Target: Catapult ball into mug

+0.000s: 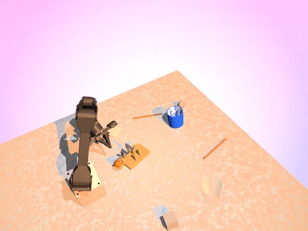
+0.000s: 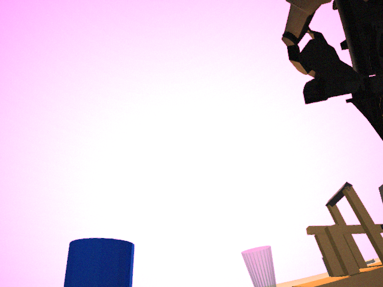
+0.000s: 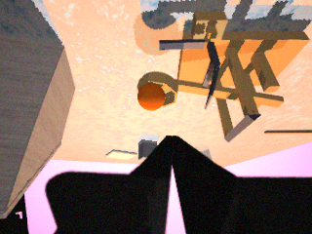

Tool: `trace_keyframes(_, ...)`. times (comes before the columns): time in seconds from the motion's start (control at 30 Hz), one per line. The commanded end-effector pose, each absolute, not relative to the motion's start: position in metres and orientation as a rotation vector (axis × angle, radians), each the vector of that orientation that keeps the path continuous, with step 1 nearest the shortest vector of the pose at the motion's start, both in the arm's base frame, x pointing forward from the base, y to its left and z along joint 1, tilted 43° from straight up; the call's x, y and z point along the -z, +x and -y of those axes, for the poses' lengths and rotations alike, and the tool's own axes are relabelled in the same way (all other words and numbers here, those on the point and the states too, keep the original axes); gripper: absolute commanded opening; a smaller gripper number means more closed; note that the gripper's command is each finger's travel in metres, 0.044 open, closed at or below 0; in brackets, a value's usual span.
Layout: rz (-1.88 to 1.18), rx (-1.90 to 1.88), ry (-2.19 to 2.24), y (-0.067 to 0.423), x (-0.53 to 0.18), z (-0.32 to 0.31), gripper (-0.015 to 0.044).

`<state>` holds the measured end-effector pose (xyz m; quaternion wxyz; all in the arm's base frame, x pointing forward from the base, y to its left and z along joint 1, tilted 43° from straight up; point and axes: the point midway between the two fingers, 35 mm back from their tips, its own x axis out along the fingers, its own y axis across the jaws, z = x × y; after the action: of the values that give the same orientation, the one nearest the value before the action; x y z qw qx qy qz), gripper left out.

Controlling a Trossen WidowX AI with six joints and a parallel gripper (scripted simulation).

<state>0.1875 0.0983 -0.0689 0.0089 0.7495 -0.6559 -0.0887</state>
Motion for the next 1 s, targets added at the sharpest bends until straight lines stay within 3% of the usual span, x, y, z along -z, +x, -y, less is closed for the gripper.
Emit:
trace_keyframes(0.0,2.039,0.28,2.33,0.187,0.074,-0.093,0.0)
trace_keyframes(0.97,2.022,0.267,2.305,0.186,0.11,-0.062,0.0)
